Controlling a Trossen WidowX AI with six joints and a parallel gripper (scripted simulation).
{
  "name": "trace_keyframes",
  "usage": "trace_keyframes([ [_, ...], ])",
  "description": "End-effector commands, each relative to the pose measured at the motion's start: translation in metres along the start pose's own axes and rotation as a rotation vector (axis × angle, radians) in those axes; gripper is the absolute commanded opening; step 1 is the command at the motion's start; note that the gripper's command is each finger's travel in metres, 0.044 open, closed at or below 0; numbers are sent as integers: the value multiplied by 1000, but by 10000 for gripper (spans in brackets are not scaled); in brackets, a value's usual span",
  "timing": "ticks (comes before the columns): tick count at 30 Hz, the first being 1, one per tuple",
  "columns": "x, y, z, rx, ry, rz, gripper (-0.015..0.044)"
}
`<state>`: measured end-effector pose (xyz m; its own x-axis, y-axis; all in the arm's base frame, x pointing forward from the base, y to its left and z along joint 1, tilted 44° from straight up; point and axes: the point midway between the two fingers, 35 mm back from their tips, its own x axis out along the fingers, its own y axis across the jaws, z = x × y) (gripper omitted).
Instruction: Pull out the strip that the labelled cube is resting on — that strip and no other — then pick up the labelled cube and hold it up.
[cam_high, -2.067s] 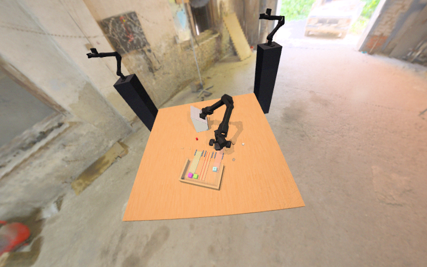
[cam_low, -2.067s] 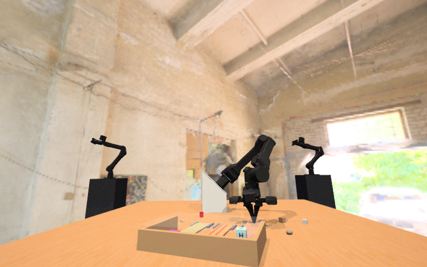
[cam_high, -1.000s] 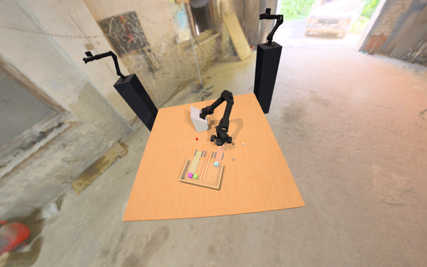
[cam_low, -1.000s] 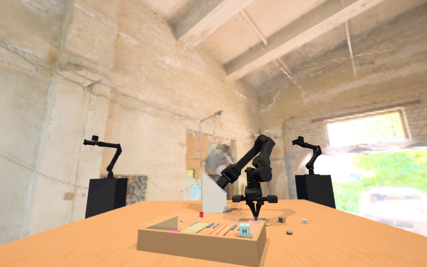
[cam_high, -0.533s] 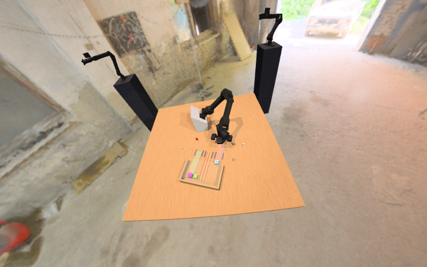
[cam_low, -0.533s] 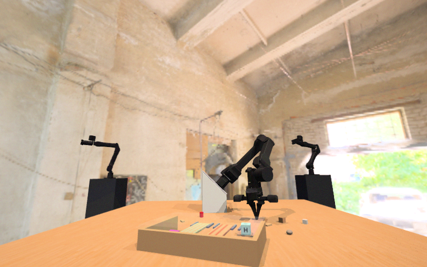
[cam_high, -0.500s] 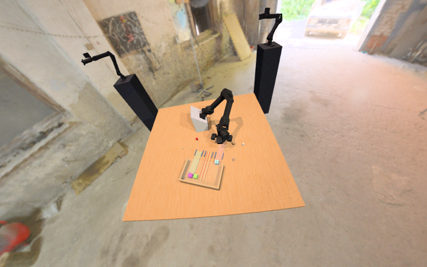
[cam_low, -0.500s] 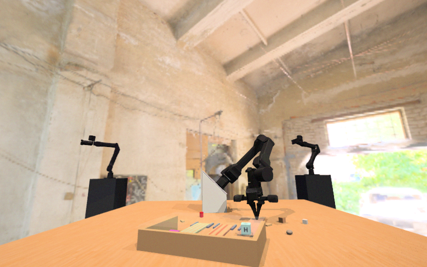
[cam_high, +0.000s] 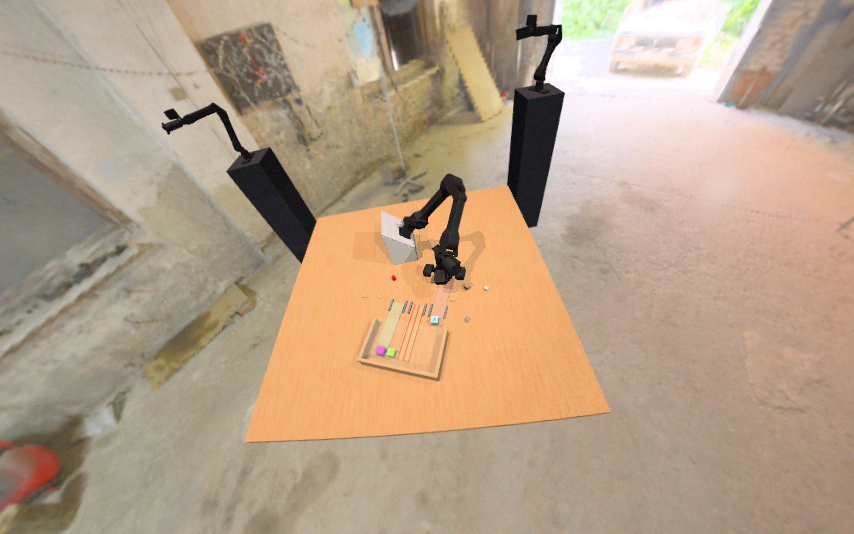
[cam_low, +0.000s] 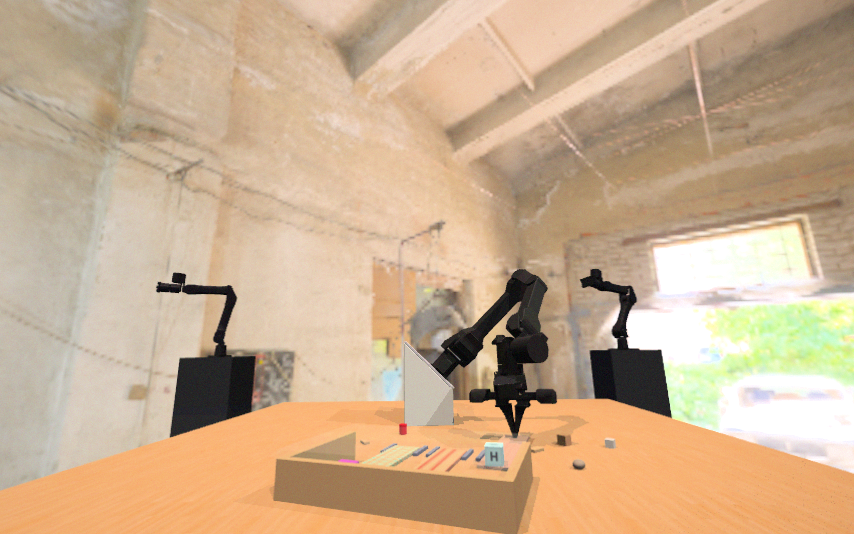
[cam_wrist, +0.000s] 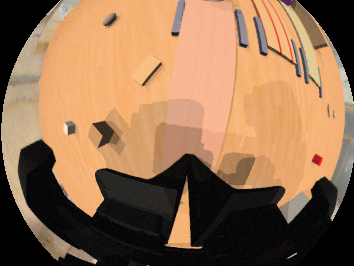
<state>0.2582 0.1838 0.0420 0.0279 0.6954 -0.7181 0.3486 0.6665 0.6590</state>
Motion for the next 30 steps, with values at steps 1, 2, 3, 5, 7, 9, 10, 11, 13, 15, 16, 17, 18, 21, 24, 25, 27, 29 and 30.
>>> trace_keyframes([
  [1, 7, -2, -13, -2, 38, -11, 0],
  [2, 7, -2, -13, -2, 38, -11, 0],
  [3, 7, -2, -13, -2, 38, -11, 0],
  [5, 7, -2, -13, -2, 38, -11, 0],
  [7, 7, -2, -13, -2, 38, -11, 0],
  [9, 7, -2, -13, -2, 38, -11, 0],
  [10, 7, -2, -13, -2, 38, -11, 0],
  [11, 7, -2, -13, -2, 38, -11, 0],
  [13, 7, -2, -13, -2, 38, -11, 0],
  [15, 7, -2, -13, -2, 38, -11, 0],
  [16, 7, -2, -13, -2, 38, -11, 0],
  [17, 7, -2, -13, -2, 38, -11, 0],
  [18, 7, -2, -13, -2, 38, -11, 0],
  [21, 7, -2, -13, -2, 38, -11, 0],
  [24, 7, -2, -13, -2, 38, -11, 0],
  [25, 7, -2, -13, -2, 38, -11, 0],
  [27, -8, -1, 0, -2, 9, -6, 0],
  [29, -31, 0, 1, -3, 28, -12, 0],
  [30, -39, 0, 1, -3, 34, -13, 0],
])
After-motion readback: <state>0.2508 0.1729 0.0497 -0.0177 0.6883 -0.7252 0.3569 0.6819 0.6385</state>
